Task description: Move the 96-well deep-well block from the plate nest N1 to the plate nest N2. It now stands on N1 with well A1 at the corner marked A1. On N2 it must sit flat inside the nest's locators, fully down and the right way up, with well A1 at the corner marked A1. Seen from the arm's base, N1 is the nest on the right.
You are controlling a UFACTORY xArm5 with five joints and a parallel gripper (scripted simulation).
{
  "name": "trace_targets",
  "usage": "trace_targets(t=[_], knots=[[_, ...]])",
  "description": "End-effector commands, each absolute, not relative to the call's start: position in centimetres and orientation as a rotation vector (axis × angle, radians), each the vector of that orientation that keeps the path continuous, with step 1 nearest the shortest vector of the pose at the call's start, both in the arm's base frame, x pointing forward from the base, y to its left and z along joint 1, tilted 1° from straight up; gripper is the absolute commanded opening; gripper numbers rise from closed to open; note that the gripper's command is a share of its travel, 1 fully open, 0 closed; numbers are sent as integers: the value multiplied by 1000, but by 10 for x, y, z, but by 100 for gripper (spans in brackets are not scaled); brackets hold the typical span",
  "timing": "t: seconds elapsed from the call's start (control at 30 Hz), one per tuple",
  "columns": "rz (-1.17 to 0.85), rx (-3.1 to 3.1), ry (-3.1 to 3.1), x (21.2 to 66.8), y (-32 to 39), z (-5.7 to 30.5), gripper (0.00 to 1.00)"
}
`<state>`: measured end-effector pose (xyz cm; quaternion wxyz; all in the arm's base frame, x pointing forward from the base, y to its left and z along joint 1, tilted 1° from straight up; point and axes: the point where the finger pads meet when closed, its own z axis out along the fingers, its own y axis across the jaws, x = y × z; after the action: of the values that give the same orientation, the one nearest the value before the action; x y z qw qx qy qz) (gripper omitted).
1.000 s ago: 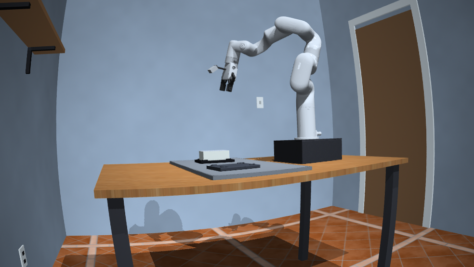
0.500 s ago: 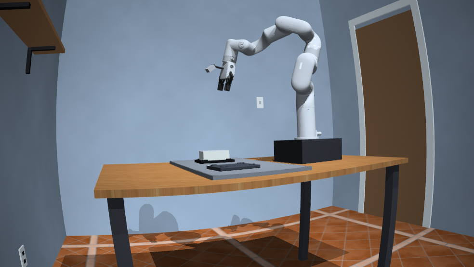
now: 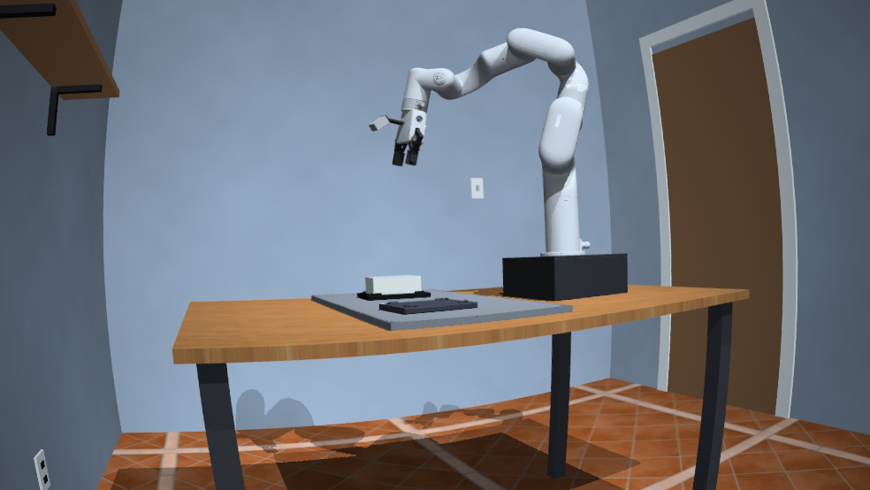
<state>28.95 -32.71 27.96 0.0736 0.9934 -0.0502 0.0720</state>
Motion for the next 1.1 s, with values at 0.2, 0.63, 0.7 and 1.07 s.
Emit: trace_targets(t=[0.2,0.63,0.7,1.07], knots=[[217,3011,-136,320,-293,277,100],[187,3053,-108,349,-249,272,100],[190,3055,-108,353,-241,272,100],[174,3078,-93,372,-202,268,100]])
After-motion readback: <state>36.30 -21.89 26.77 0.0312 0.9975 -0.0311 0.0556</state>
